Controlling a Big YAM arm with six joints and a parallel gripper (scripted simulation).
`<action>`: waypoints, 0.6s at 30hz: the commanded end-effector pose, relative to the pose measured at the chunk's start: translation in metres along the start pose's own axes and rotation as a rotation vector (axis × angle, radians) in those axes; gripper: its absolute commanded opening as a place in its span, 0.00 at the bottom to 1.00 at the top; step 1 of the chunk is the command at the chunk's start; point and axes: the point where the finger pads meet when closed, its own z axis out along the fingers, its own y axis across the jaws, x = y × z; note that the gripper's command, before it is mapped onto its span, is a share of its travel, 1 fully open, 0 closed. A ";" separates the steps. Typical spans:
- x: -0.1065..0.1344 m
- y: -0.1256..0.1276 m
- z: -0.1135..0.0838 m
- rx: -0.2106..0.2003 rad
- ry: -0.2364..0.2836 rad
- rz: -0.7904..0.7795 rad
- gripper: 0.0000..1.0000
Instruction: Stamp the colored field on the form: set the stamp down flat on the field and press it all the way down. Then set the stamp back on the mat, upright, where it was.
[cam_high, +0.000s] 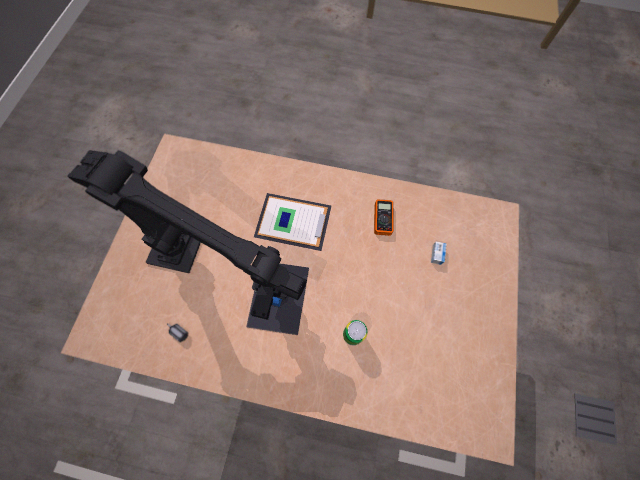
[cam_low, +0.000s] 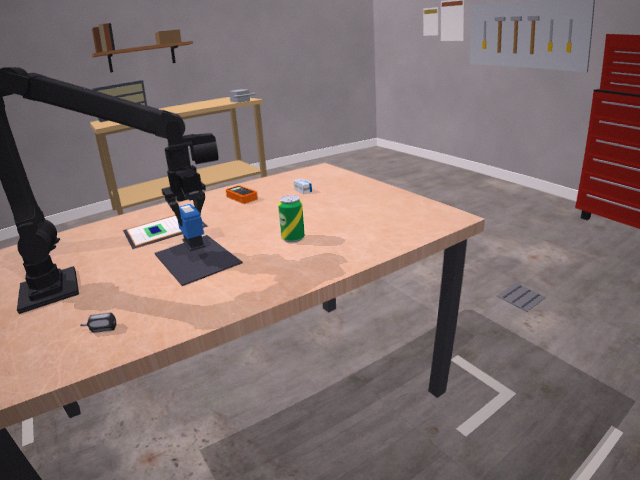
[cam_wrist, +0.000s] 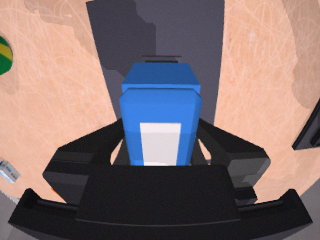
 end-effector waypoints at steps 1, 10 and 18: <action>0.001 0.006 0.007 -0.003 -0.001 -0.010 0.28; 0.004 0.003 0.024 0.002 0.000 -0.009 0.28; 0.004 0.006 0.038 -0.005 -0.002 -0.004 0.28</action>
